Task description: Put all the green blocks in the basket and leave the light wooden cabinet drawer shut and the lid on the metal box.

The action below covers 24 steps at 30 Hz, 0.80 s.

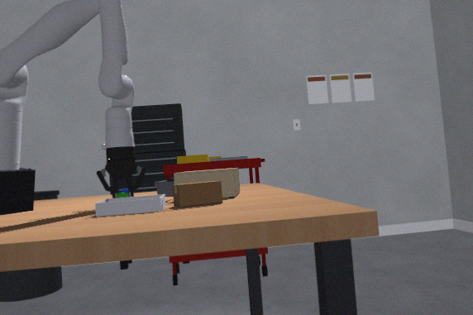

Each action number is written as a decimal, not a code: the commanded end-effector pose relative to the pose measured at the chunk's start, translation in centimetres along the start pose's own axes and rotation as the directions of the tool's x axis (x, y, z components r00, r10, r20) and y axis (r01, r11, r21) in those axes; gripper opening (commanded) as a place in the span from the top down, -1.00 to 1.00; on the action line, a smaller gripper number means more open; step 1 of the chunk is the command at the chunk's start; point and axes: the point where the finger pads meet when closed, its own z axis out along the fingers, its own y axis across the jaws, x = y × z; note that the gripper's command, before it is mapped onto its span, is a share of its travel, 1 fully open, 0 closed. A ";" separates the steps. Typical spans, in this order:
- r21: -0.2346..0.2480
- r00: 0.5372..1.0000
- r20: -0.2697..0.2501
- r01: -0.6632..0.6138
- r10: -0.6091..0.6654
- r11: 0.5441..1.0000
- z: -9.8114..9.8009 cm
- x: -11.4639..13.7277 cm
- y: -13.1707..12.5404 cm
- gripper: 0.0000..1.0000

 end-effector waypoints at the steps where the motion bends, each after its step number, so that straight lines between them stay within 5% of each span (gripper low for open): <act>1: -0.001 1.000 0.001 0.000 0.000 1.000 -0.3 0.0 0.1 0.80; 14: -0.001 1.000 0.001 0.000 0.000 1.000 -3.5 0.0 0.0 0.80; 24: -0.001 1.000 0.001 0.000 0.000 1.000 -8.6 0.0 0.0 0.80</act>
